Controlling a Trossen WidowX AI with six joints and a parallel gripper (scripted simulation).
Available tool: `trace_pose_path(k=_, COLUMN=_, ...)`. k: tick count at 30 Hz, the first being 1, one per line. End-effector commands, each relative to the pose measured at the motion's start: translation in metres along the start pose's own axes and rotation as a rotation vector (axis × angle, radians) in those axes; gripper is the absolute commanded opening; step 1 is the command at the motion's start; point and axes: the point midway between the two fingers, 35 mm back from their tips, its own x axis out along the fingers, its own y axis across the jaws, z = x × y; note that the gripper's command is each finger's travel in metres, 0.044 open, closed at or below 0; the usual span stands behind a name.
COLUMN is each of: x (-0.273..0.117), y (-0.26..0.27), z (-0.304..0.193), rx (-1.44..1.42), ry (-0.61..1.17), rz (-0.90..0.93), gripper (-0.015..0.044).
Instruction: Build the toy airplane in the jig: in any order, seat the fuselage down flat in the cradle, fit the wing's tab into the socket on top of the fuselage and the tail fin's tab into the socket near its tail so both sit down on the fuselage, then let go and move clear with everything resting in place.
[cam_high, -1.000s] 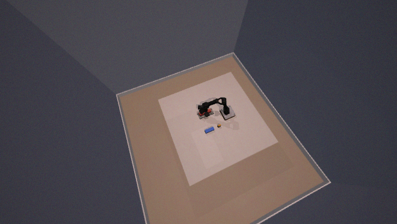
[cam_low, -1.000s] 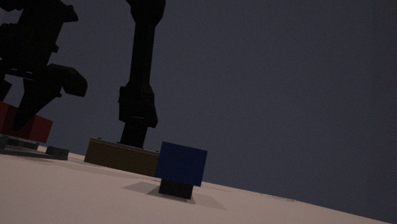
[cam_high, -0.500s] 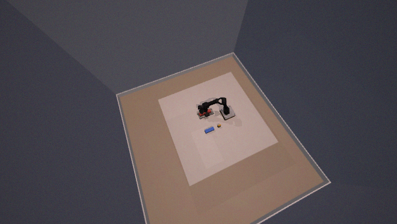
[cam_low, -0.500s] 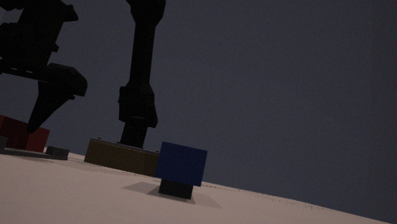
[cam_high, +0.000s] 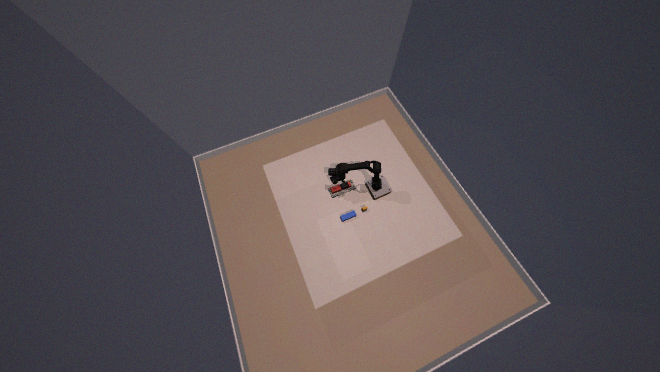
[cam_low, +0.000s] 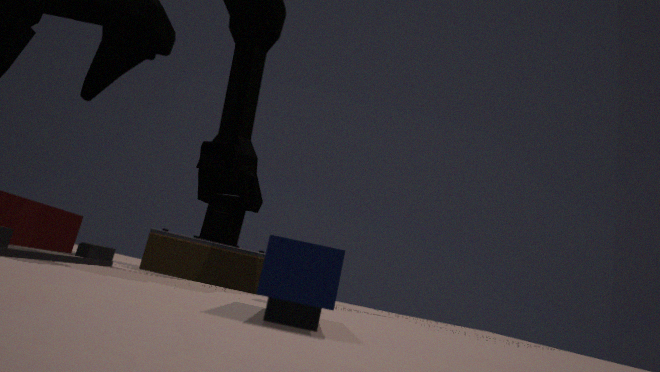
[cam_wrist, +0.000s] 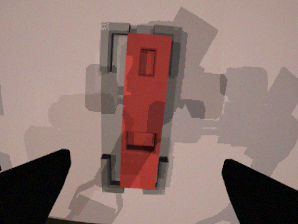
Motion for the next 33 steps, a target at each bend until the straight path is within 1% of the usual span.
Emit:
trace_pose_path(k=1, x=0.004, y=0.000, z=-0.001, rx=-0.005, ry=0.019, rz=0.011, gripper=0.0440)
trace_pose_path(k=4, x=0.002, y=0.002, z=0.001, rx=-0.016, ry=0.019, rz=0.010, gripper=0.0440)
trace_pose_path(k=6, x=0.003, y=0.019, z=0.012, rx=-0.015, ry=0.016, rz=0.009, gripper=0.0440)
trace_pose_path(k=10, x=0.009, y=0.076, z=0.037, rx=-0.012, ry=0.006, rz=0.005, gripper=0.0440)
trace_pose_path(k=14, x=0.013, y=0.141, z=0.051, rx=-0.011, ry=0.000, rz=0.012, gripper=0.0440)
trace_pose_path(k=17, x=0.016, y=0.192, z=0.052, rx=-0.013, ry=0.005, rz=0.024, gripper=0.0440)
trace_pose_path(k=21, x=0.019, y=0.259, z=0.042, rx=-0.015, ry=0.013, rz=0.037, gripper=0.0440)
trace_pose_path(k=23, x=0.020, y=0.270, z=0.038, rx=-0.015, ry=0.015, rz=0.039, gripper=0.0440)
trace_pose_path(k=29, x=0.022, y=0.270, z=0.039, rx=-0.015, ry=0.015, rz=0.039, gripper=0.0440)
trace_pose_path(k=32, x=0.052, y=0.271, z=0.038, rx=-0.015, ry=0.015, rz=0.039, gripper=0.0440)
trace_pose_path(k=33, x=0.055, y=0.271, z=0.038, rx=-0.015, ry=0.015, rz=0.039, gripper=0.0440)
